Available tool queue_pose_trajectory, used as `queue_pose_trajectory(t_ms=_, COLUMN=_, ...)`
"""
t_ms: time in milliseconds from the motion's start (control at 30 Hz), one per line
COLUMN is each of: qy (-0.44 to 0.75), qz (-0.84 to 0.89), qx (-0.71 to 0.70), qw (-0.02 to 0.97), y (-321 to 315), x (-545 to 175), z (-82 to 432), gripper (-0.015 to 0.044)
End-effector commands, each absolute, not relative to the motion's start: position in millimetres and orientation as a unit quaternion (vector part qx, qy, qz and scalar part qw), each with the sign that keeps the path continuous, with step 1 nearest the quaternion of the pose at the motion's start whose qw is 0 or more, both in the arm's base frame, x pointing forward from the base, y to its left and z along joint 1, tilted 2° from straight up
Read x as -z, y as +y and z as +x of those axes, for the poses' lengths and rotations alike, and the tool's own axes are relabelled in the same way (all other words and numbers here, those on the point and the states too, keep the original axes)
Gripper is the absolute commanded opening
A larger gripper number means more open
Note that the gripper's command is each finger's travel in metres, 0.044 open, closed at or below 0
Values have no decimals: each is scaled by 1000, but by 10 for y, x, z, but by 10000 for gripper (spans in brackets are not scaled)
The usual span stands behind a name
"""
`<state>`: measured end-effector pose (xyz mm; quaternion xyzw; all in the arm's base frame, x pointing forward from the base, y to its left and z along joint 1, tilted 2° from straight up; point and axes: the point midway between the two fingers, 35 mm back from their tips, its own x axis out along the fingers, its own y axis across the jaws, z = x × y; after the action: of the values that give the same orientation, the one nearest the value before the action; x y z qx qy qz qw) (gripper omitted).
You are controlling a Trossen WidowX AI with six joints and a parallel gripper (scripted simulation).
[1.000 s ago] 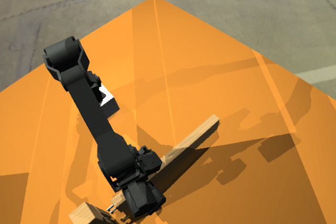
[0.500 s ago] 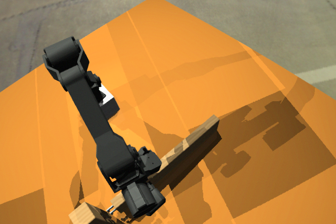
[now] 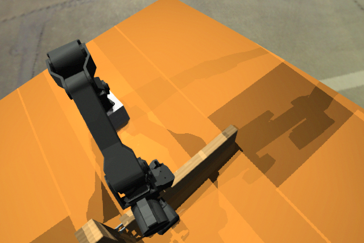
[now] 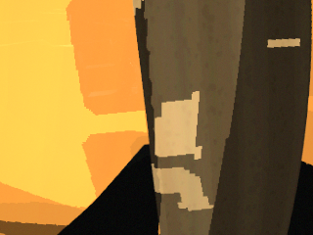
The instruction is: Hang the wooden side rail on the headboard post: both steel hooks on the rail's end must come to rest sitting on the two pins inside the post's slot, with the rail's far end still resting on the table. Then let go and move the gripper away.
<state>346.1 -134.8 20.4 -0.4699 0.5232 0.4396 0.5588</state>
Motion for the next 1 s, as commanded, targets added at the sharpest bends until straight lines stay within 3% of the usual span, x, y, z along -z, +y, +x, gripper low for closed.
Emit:
queue_pose_trajectory(t_ms=0, qy=522, qz=-472, qx=-438, qw=560, y=-1364, x=-209, z=3463, gripper=0)
queue_pose_trajectory(t_ms=967, qy=522, qz=-472, qx=-437, qw=559, y=-1396, x=-190, z=3456, gripper=0)
